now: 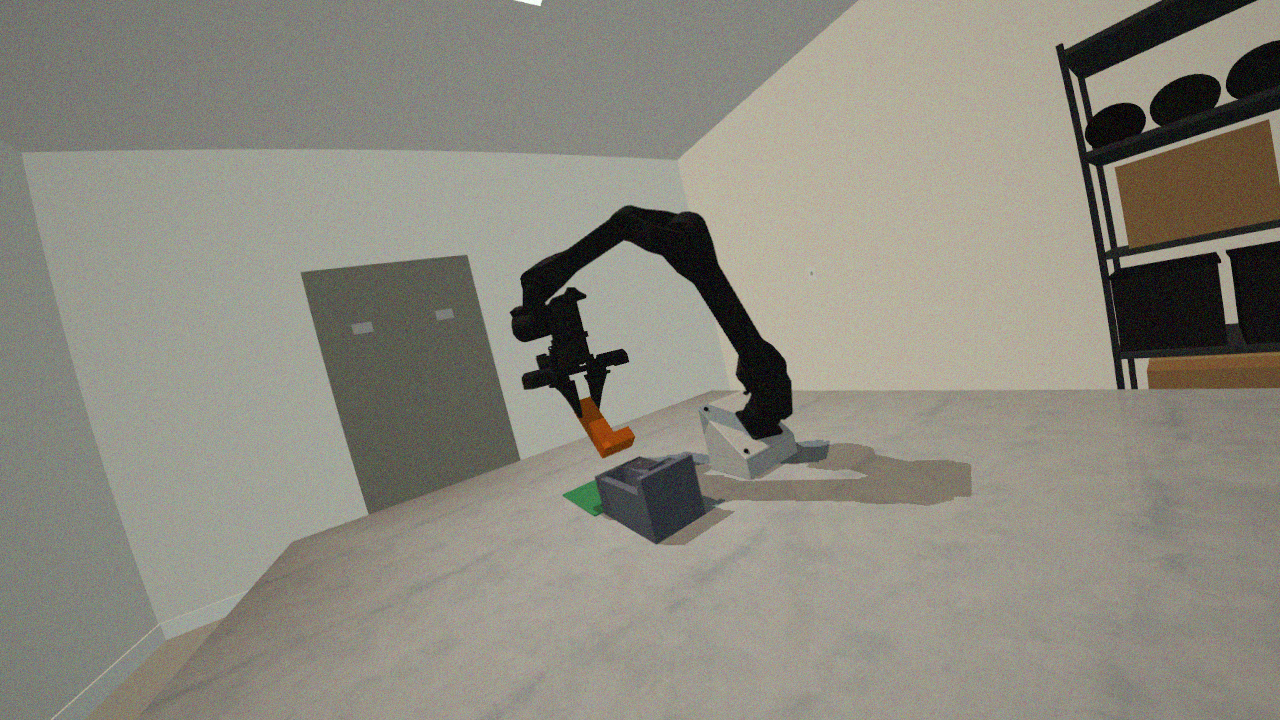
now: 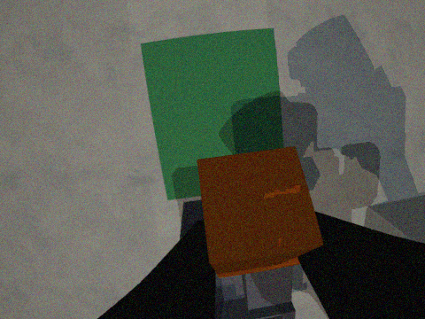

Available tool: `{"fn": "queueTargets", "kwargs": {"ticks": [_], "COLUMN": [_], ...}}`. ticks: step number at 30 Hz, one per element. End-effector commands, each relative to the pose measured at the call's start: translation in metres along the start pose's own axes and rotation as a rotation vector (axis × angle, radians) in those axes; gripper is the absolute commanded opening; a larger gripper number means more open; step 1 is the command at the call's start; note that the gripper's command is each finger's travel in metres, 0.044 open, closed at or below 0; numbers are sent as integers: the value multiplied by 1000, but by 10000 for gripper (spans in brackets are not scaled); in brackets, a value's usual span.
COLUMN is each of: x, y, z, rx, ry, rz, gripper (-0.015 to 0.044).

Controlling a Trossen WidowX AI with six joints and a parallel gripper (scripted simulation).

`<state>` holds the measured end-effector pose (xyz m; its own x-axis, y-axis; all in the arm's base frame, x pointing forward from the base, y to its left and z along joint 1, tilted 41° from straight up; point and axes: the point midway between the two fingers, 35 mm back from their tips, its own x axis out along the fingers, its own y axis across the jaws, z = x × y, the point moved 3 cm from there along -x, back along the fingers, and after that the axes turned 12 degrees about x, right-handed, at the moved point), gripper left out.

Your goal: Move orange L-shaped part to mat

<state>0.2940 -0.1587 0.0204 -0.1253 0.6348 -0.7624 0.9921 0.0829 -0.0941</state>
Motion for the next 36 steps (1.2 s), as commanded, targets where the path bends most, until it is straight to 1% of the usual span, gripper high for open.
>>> {"fn": "queueTargets", "kwargs": {"ticks": [1,7,14,36], "x": [-3,-3,0,35], "y": [2,5,5,6], "z": [18,41,42,42], "rx": [-4,-4,-4,-5], "ry": [-9,-11,-11,-10], "rz": [4,4,4,5], "gripper": [0,0,0,0]}}
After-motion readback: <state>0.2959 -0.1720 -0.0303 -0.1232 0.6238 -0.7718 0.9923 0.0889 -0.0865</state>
